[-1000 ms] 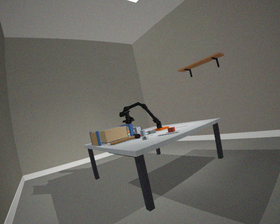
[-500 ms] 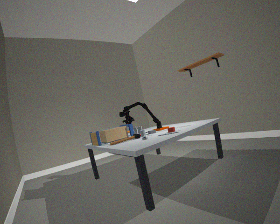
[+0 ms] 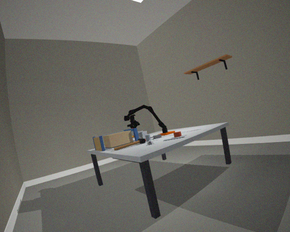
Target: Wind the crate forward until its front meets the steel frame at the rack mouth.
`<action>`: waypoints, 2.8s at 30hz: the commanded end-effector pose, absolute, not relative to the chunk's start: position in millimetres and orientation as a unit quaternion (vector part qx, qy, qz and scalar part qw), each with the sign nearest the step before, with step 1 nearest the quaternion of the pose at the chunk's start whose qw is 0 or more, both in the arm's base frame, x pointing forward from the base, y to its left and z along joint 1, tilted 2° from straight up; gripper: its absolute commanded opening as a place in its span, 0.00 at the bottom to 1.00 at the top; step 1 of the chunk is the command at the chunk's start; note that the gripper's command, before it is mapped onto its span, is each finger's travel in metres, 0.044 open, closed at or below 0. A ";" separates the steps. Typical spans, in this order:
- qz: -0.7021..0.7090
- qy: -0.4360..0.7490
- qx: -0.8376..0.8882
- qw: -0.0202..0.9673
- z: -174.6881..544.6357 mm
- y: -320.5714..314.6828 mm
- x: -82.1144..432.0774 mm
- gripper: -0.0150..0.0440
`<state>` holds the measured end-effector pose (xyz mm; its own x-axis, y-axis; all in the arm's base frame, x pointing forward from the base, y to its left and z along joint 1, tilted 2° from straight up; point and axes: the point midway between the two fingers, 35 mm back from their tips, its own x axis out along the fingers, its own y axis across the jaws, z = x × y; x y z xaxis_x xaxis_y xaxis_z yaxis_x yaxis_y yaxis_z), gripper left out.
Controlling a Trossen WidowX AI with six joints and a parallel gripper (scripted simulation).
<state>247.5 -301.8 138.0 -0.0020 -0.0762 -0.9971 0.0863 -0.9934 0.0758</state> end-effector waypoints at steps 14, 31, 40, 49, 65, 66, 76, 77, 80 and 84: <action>-0.709 0.026 0.703 0.049 134.0 -262.2 253.5 0.25; -0.709 0.027 0.703 0.048 133.0 -238.3 249.0 0.25; -0.709 0.027 0.703 0.048 132.5 -226.8 244.6 0.25; -0.709 0.028 0.703 0.048 132.0 -215.3 238.3 0.25; -0.710 0.028 0.702 0.047 131.4 -197.8 224.2 0.25; -0.710 0.028 0.702 0.047 131.4 -197.0 223.5 0.25; -0.710 0.028 0.702 0.047 131.1 -188.0 212.7 0.25; -0.710 0.029 0.702 0.047 131.0 -187.0 211.2 0.25; -0.710 0.029 0.702 0.047 131.0 -184.8 208.0 0.25; -0.710 0.029 0.702 0.047 130.9 -181.9 203.2 0.25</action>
<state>212.7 -187.5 132.9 0.0125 -0.0401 -0.9991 0.1122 -0.9928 0.0413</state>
